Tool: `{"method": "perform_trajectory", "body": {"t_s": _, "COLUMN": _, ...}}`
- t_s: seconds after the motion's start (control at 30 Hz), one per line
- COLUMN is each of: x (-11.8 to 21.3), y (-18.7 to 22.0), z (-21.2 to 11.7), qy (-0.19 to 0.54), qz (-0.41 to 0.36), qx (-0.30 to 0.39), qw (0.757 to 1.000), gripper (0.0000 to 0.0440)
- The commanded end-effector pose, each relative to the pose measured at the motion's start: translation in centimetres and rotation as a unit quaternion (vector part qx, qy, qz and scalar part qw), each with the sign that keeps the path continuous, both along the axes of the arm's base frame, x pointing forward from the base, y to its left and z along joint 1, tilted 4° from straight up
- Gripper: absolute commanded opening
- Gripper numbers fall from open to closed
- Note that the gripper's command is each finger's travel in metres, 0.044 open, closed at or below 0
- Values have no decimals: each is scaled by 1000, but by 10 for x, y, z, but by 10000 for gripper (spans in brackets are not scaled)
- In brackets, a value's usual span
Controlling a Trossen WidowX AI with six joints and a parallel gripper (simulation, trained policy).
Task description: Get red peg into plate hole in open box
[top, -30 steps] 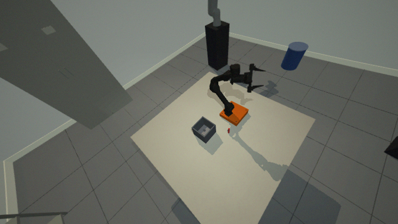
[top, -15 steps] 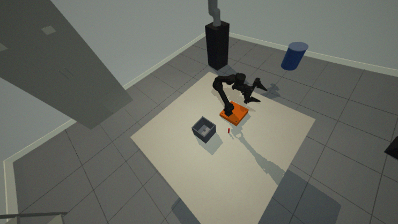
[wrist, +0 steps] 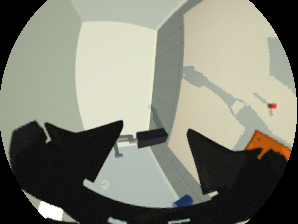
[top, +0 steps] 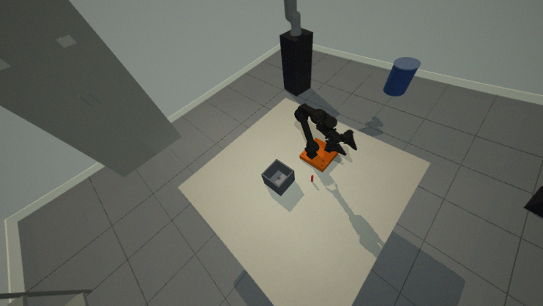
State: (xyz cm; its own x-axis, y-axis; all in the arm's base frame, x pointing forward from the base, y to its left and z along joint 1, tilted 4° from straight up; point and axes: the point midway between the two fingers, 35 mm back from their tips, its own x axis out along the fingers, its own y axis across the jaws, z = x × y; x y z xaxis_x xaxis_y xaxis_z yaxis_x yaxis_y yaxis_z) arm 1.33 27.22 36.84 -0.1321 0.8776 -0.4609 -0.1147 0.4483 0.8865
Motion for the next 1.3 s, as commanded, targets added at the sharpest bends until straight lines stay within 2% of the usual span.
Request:
{"method": "perform_trajectory", "body": {"t_s": 0.0, "x": 13, "y": 1, "z": -17, "qy": 22, "qz": -36, "qx": -34, "qw": 999, "gripper": 440}}
{"method": "perform_trajectory", "body": {"t_s": 0.27, "x": 47, "y": -3, "z": -56, "qy": 81, "qz": -133, "qx": -113, "qw": 981, "gripper": 440}}
{"method": "perform_trajectory", "body": {"t_s": 0.53, "x": 78, "y": -16, "z": -95, "qy": 140, "qz": -228, "qx": -189, "qw": 945, "gripper": 440}}
{"method": "perform_trajectory", "body": {"t_s": 0.93, "x": 114, "y": -50, "z": -154, "qy": 224, "qz": -359, "qx": -295, "qw": 857, "gripper": 440}}
{"method": "perform_trajectory", "body": {"t_s": 1.27, "x": 127, "y": -80, "z": -197, "qy": 276, "qz": -421, "qx": -363, "qw": 784, "gripper": 440}}
